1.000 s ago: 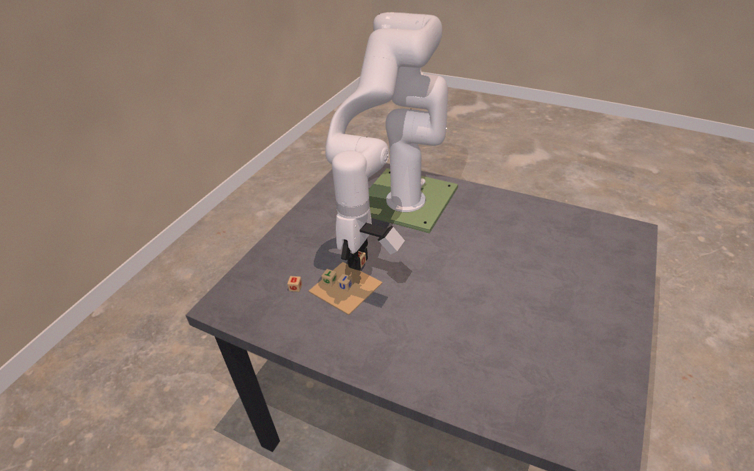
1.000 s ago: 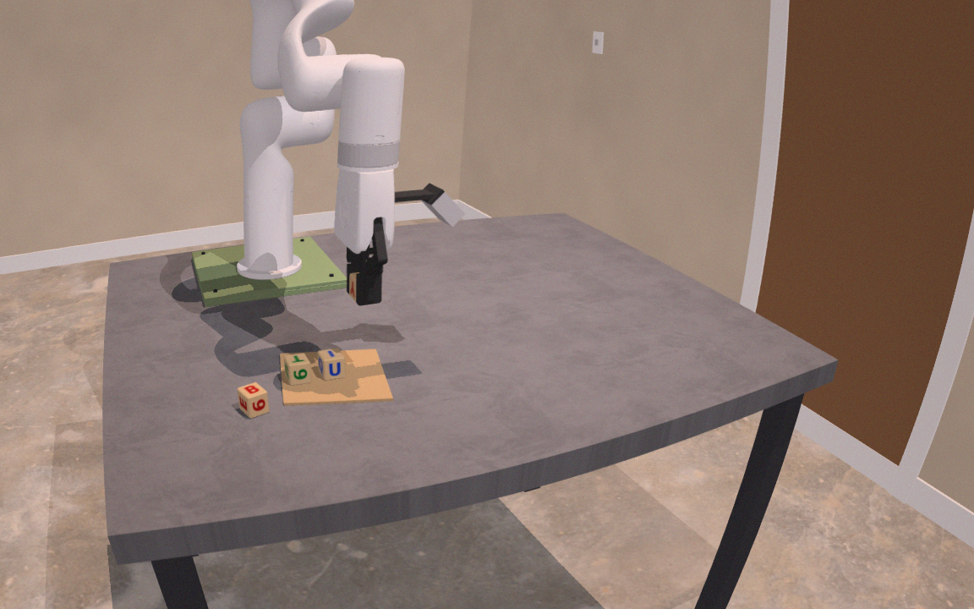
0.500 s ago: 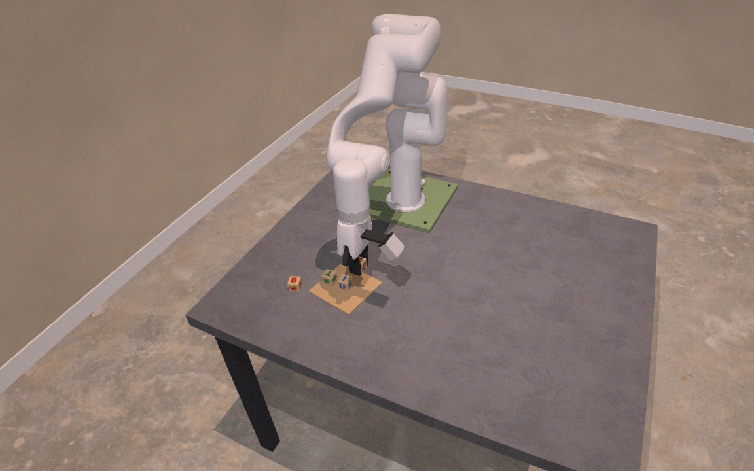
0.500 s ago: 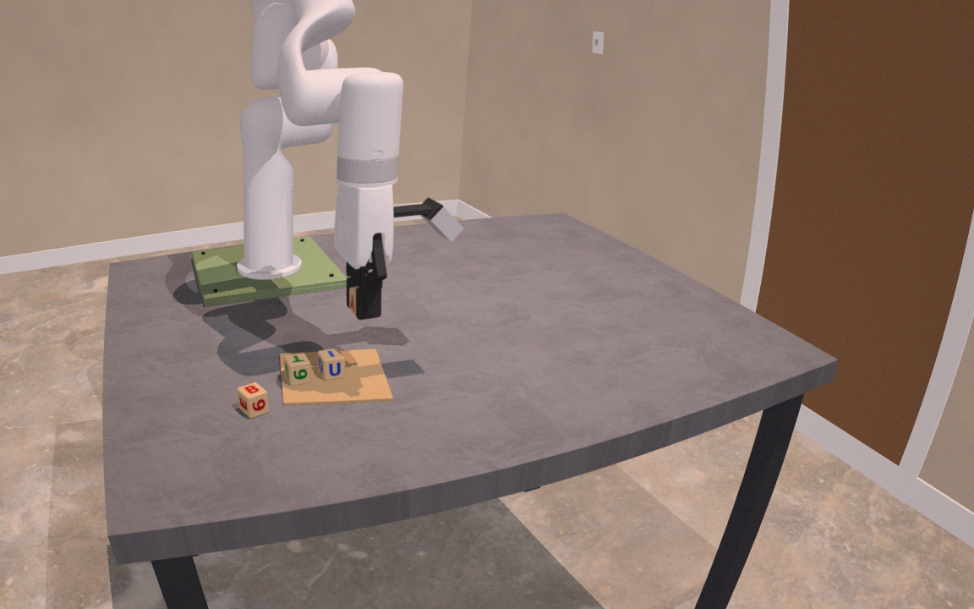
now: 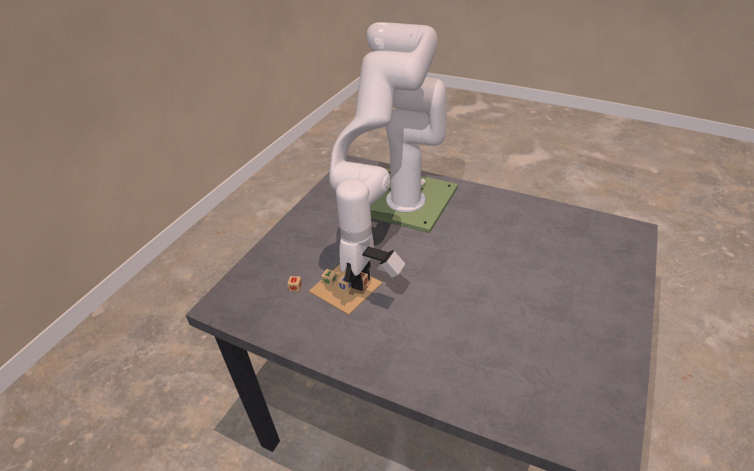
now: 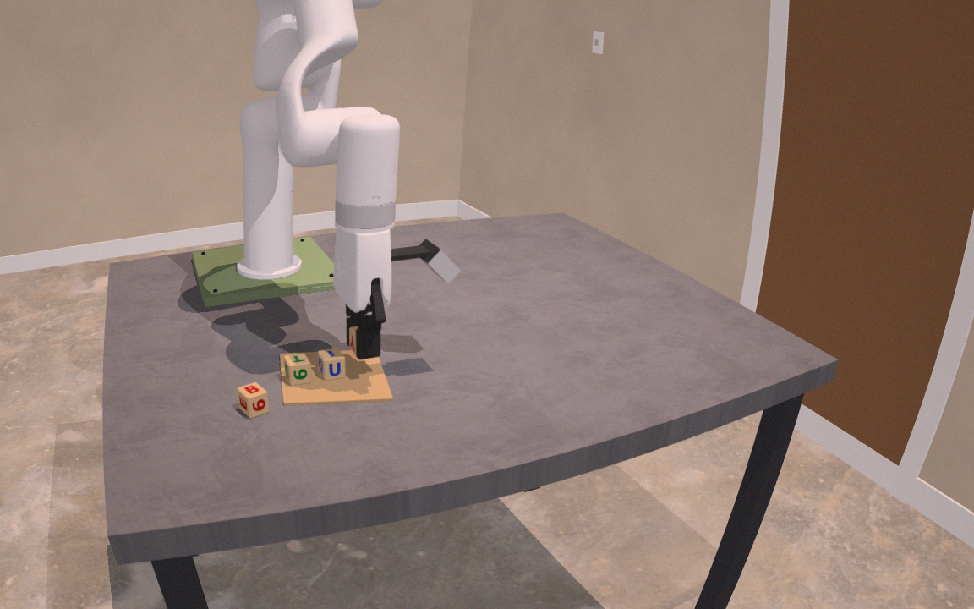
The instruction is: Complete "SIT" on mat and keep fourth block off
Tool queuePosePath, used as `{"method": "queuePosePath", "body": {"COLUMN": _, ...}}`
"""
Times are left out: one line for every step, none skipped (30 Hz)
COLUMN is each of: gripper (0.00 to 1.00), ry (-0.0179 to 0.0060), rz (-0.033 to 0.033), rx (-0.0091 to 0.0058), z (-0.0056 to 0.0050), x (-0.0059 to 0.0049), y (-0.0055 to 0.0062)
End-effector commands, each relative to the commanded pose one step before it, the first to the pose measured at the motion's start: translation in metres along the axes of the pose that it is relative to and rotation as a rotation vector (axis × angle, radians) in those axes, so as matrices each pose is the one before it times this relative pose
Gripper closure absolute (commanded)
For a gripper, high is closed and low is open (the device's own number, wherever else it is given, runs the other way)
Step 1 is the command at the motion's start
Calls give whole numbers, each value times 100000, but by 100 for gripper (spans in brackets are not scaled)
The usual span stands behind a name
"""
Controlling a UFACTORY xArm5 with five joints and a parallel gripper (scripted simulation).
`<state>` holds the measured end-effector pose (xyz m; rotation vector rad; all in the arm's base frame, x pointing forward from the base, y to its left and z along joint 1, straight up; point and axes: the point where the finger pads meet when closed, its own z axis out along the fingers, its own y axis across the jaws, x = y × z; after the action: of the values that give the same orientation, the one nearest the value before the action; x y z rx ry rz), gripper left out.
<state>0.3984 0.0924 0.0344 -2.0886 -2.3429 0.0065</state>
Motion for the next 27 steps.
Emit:
{"method": "queuePosePath", "body": {"gripper": 73, "ry": 66, "rz": 0, "rx": -559, "z": 1578, "x": 49, "y": 321}}
{"method": "queuePosePath", "body": {"gripper": 73, "ry": 0, "rz": 0, "rx": 0, "z": 0, "x": 0, "y": 0}}
{"method": "queuePosePath", "body": {"gripper": 73, "ry": 0, "rz": 0, "rx": 0, "z": 0, "x": 0, "y": 0}}
{"method": "queuePosePath", "body": {"gripper": 73, "ry": 0, "rz": 0, "rx": 0, "z": 137, "x": 1, "y": -2}}
{"method": "queuePosePath", "body": {"gripper": 73, "ry": 0, "rz": 0, "rx": 0, "z": 98, "x": 1, "y": -1}}
{"method": "queuePosePath", "body": {"gripper": 73, "ry": 0, "rz": 0, "rx": 0, "z": 63, "x": 0, "y": -1}}
{"method": "queuePosePath", "body": {"gripper": 73, "ry": 0, "rz": 0, "rx": 0, "z": 34, "x": 0, "y": -1}}
{"method": "queuePosePath", "body": {"gripper": 73, "ry": 0, "rz": 0, "rx": 0, "z": 13, "x": 0, "y": 0}}
{"method": "queuePosePath", "body": {"gripper": 73, "ry": 0, "rz": 0, "rx": 0, "z": 2, "x": 0, "y": 0}}
{"method": "queuePosePath", "body": {"gripper": 73, "ry": 0, "rz": 0, "rx": 0, "z": 0, "x": 0, "y": 0}}
{"method": "queuePosePath", "body": {"gripper": 73, "ry": 0, "rz": 0, "rx": 0, "z": 0, "x": 0, "y": 0}}
{"method": "queuePosePath", "body": {"gripper": 73, "ry": 0, "rz": 0, "rx": 0, "z": 0, "x": 0, "y": 0}}
{"method": "queuePosePath", "body": {"gripper": 73, "ry": 0, "rz": 0, "rx": 0, "z": 0, "x": 0, "y": 0}}
{"method": "queuePosePath", "body": {"gripper": 73, "ry": 0, "rz": 0, "rx": 0, "z": 0, "x": 0, "y": 0}}
{"method": "queuePosePath", "body": {"gripper": 73, "ry": 0, "rz": 0, "rx": 0, "z": 0, "x": 0, "y": 0}}
{"method": "queuePosePath", "body": {"gripper": 73, "ry": 0, "rz": 0, "rx": 0, "z": 0, "x": 0, "y": 0}}
{"method": "queuePosePath", "body": {"gripper": 73, "ry": 0, "rz": 0, "rx": 0, "z": 0, "x": 0, "y": 0}}
{"method": "queuePosePath", "body": {"gripper": 73, "ry": 0, "rz": 0, "rx": 0, "z": 0, "x": 0, "y": 0}}
{"method": "queuePosePath", "body": {"gripper": 73, "ry": 0, "rz": 0, "rx": 0, "z": 0, "x": 0, "y": 0}}
{"method": "queuePosePath", "body": {"gripper": 73, "ry": 0, "rz": 0, "rx": 0, "z": 0, "x": 0, "y": 0}}
{"method": "queuePosePath", "body": {"gripper": 73, "ry": 0, "rz": 0, "rx": 0, "z": 0, "x": 0, "y": 0}}
{"method": "queuePosePath", "body": {"gripper": 73, "ry": 0, "rz": 0, "rx": 0, "z": 0, "x": 0, "y": 0}}
{"method": "queuePosePath", "body": {"gripper": 73, "ry": 0, "rz": 0, "rx": 0, "z": 0, "x": 0, "y": 0}}
{"method": "queuePosePath", "body": {"gripper": 73, "ry": 0, "rz": 0, "rx": 0, "z": 0, "x": 0, "y": 0}}
{"method": "queuePosePath", "body": {"gripper": 73, "ry": 0, "rz": 0, "rx": 0, "z": 0, "x": 0, "y": 0}}
{"method": "queuePosePath", "body": {"gripper": 73, "ry": 0, "rz": 0, "rx": 0, "z": 0, "x": 0, "y": 0}}
{"method": "queuePosePath", "body": {"gripper": 73, "ry": 0, "rz": 0, "rx": 0, "z": 0, "x": 0, "y": 0}}
